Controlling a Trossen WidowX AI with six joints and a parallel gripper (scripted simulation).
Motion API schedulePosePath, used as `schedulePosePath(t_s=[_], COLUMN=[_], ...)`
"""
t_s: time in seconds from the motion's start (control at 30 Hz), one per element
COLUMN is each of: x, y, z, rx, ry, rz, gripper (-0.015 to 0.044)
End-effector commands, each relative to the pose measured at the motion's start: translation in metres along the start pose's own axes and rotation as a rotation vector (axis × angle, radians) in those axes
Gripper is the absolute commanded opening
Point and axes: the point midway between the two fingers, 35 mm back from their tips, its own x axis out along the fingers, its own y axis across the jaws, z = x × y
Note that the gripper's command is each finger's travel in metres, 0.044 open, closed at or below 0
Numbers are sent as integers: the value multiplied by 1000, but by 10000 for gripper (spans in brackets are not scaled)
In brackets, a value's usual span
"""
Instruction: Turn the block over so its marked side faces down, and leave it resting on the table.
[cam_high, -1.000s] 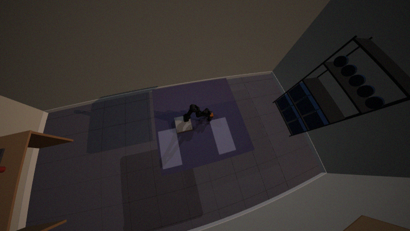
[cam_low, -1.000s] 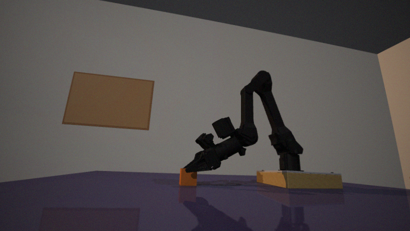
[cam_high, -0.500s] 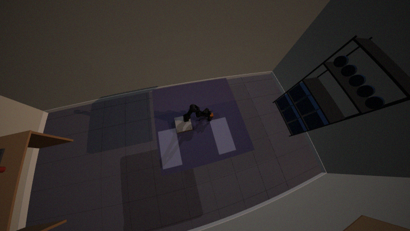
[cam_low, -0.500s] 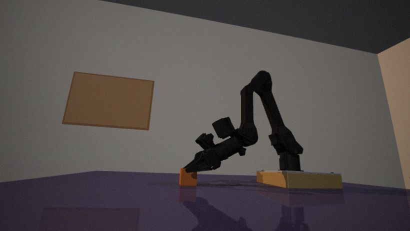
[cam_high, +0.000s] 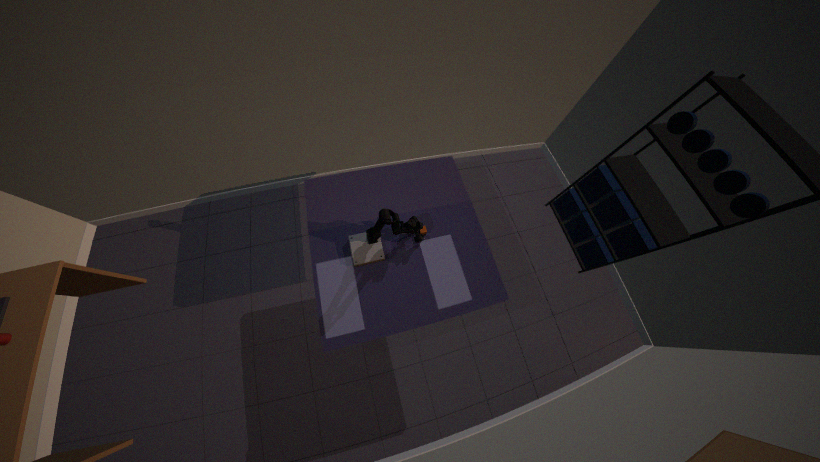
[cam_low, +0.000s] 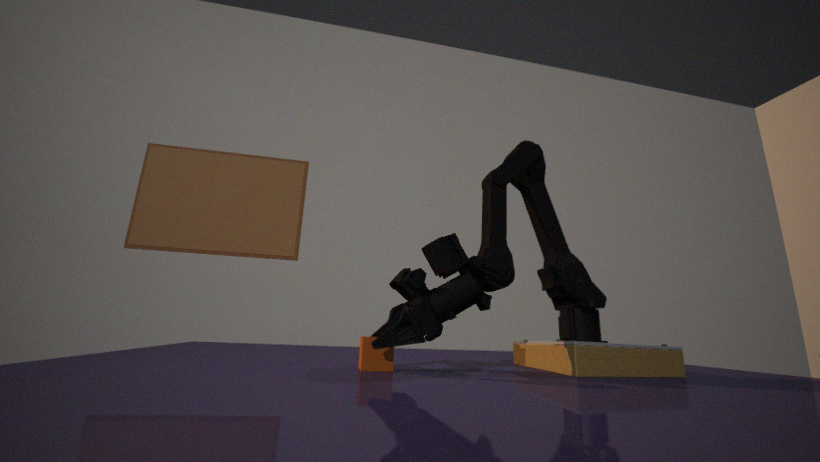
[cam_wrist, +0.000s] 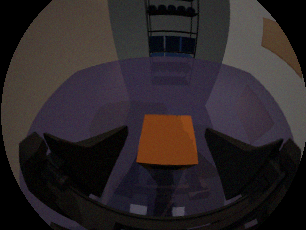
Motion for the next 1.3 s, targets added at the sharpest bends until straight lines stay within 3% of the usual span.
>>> schedulePosePath(t_s=[0.0,0.17,0.47,0.87,1.27], x=[5,-2,-53,-52,-34], y=[1,1,0,0,0], z=[10,27,54,56,86], rx=[-3,-2,-5,-5,-4], ry=[55,241,486,506,882], rz=[3,4,1,1,1], gripper=[440,440,440,440,440])
